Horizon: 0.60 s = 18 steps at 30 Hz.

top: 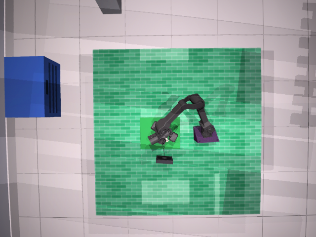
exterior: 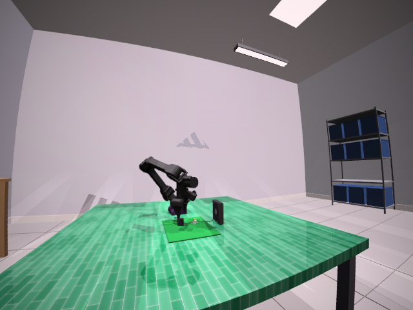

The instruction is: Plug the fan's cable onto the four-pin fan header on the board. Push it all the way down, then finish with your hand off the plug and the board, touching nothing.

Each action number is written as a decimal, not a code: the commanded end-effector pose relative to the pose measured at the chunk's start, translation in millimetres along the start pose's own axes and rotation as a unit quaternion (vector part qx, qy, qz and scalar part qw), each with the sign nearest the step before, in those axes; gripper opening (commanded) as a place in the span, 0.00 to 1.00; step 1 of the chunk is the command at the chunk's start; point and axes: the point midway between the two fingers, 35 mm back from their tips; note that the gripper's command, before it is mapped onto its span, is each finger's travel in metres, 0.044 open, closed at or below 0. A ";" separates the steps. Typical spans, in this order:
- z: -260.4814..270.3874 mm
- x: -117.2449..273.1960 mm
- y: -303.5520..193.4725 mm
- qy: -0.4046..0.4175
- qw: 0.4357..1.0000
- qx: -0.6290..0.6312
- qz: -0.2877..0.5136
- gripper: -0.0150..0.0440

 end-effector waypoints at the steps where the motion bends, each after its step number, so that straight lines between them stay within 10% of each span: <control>1: -1.8 -0.2 -0.3 -0.006 1.000 -0.001 -0.006 1.00; 18: -2.7 -27.6 0.7 -0.006 1.000 -0.001 -0.006 1.00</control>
Point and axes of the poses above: the point midway between the two fingers, 35 mm back from their tips, its own x axis back along the fingers, its own z axis across the jaws, y = z × x, and after that the axes turned 5 degrees about -x, right-handed
